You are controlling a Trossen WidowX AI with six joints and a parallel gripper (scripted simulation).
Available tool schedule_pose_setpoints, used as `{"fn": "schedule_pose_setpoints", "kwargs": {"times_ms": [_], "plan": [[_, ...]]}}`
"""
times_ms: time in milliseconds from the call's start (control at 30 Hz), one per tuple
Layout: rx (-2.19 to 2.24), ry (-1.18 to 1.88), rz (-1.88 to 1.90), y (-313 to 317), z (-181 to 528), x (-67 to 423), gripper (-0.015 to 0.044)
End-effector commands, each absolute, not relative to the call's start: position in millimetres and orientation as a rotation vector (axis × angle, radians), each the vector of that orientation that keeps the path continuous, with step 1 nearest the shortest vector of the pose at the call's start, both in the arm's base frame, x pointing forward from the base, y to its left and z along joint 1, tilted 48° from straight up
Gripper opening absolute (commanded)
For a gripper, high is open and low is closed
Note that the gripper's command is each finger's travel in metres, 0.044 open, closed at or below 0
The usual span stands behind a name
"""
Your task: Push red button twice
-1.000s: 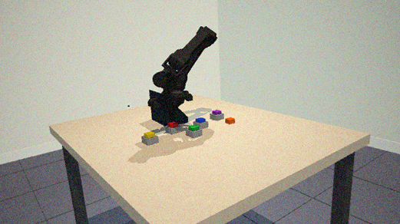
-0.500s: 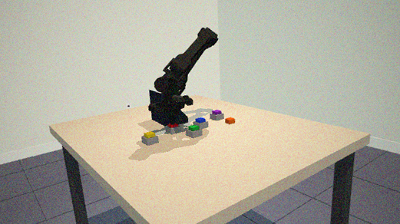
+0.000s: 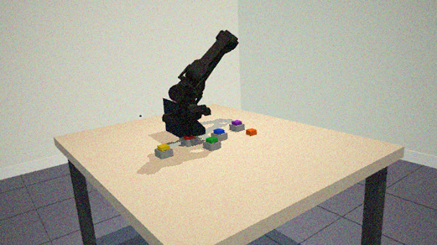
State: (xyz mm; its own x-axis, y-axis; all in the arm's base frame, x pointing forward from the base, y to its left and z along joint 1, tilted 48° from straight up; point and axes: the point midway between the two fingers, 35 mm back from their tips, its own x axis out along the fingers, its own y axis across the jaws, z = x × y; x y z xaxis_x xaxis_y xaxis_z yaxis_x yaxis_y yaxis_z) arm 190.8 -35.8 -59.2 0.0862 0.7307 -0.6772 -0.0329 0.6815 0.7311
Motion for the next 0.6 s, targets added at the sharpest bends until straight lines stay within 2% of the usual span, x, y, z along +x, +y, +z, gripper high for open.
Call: {"fn": "schedule_pose_setpoints", "kwargs": {"times_ms": [0, 267, 367, 567], "plan": [[0.645, 1.38, 0.627, -35.2, -59.3, 191.1, 0.002], [0.643, 1.381, 0.626, -59.3, -37.6, 188.2, 0.002], [0.634, 1.388, 0.609, -55.6, -16.4, 206.0, 0.0099], [0.621, 1.391, 0.582, -15.7, 72.4, 250.2, 0.0256]]}}
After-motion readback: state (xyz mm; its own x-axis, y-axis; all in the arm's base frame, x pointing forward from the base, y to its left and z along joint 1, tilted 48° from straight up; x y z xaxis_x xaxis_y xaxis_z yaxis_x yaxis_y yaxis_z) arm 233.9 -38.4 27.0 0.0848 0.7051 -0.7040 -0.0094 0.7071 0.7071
